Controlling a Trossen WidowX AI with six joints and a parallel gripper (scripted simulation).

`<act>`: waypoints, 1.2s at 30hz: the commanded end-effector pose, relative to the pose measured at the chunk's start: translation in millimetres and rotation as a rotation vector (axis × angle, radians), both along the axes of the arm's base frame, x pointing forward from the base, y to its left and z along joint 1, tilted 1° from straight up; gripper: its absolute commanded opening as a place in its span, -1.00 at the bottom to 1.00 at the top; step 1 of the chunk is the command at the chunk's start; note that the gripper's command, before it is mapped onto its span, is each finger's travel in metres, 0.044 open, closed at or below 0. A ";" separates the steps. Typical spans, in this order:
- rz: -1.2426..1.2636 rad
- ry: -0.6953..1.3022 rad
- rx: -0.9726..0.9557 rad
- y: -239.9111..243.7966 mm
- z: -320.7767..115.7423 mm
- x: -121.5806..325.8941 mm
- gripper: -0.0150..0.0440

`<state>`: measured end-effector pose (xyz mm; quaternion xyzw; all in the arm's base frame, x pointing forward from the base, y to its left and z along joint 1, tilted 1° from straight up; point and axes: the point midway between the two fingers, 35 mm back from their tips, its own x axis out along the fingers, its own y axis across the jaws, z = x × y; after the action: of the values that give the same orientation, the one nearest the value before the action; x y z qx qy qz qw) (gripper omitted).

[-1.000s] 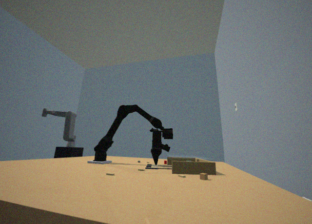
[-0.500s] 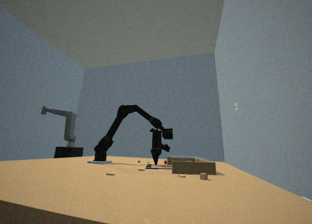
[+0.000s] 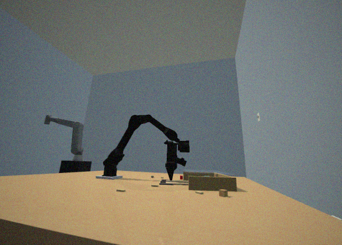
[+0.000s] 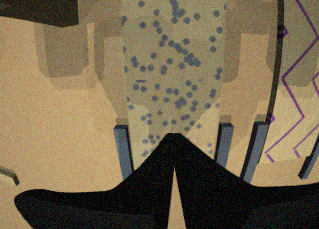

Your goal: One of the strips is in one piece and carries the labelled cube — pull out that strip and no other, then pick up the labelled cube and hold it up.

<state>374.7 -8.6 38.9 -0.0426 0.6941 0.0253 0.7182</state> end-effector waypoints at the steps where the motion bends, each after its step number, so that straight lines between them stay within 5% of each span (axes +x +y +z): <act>1: 0.003 -0.002 0.002 0.2 -1.3 0.5 -0.49; 36: 0.003 0.000 0.002 -2.9 -4.8 -24.2 -0.49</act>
<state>359.1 -11.1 38.4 -0.0427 0.6882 0.0251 0.7238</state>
